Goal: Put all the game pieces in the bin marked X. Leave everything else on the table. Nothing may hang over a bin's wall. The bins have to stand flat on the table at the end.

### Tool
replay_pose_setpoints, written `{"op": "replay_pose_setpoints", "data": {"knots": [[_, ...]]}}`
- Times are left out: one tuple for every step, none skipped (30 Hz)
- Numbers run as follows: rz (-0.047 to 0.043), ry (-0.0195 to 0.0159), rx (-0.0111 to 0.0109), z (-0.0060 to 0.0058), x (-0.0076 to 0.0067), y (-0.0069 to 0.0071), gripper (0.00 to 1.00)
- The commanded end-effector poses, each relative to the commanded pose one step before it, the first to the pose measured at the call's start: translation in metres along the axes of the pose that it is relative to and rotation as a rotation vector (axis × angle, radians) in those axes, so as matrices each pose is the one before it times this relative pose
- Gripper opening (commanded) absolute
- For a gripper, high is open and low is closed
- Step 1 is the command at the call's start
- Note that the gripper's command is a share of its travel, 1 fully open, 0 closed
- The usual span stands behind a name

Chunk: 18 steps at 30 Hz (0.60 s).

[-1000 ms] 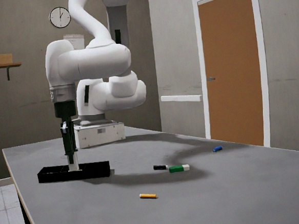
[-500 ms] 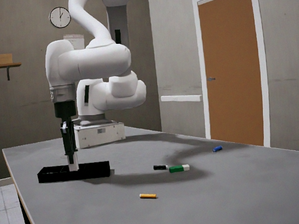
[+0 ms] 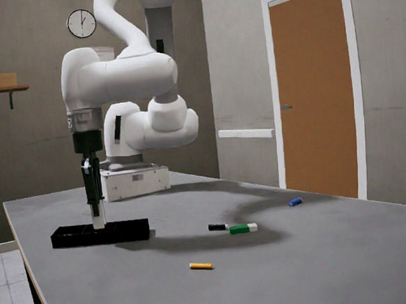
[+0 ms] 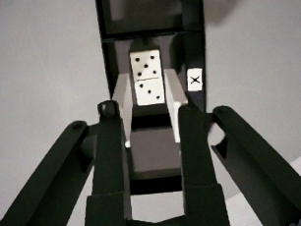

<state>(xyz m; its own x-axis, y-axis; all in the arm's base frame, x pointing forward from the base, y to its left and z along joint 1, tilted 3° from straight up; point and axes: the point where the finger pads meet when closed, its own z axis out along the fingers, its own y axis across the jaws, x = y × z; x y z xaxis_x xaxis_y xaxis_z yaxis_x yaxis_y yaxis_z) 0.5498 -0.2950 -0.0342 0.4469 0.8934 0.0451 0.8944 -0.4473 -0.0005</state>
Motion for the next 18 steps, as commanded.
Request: {"op": "replay_pose_setpoints", "data": {"knots": [[0.00013,0.00023,-0.00125,-0.00409,0.00005,0.00052,0.27],[0.00000,0.00000,0.00000,-0.00133,0.00000,0.00000,0.27],[0.00000,0.00000,0.00000,-0.00133,0.00000,0.00000,0.27],[0.00000,0.00000,0.00000,-0.00133,0.00000,0.00000,0.27],[0.00000,0.00000,0.00000,-0.00133,0.00000,0.00000,0.27],[0.00000,0.00000,0.00000,-0.00133,0.00000,0.00000,0.27],[0.00000,0.00000,0.00000,0.00000,0.00000,0.00000,0.27],[0.00000,0.00000,0.00000,0.00000,0.00000,0.00000,0.27],[0.00000,0.00000,-0.00001,-0.00498,0.00000,-0.00001,0.27],[0.00000,0.00001,0.00002,-0.00506,0.00000,0.00003,0.27],[0.00000,0.00000,0.00000,-0.00073,0.00000,0.00000,0.27],[0.00000,0.00000,-0.00002,0.00005,0.00000,-0.00003,0.27],[0.00000,0.00001,0.00002,-0.00004,0.00015,0.00010,0.27],[0.00000,0.00000,0.00000,-0.00001,0.00000,0.00000,0.27],[-0.00003,-0.00005,-0.00016,0.00003,-0.00007,-0.00003,0.27],[0.00003,0.00005,0.00014,-0.00399,0.00007,0.00001,1.00],[0.00000,0.00001,0.00002,-0.00405,0.00000,0.00002,1.00],[0.00000,0.00000,0.00000,-0.00400,0.00000,0.00000,1.00]]}}
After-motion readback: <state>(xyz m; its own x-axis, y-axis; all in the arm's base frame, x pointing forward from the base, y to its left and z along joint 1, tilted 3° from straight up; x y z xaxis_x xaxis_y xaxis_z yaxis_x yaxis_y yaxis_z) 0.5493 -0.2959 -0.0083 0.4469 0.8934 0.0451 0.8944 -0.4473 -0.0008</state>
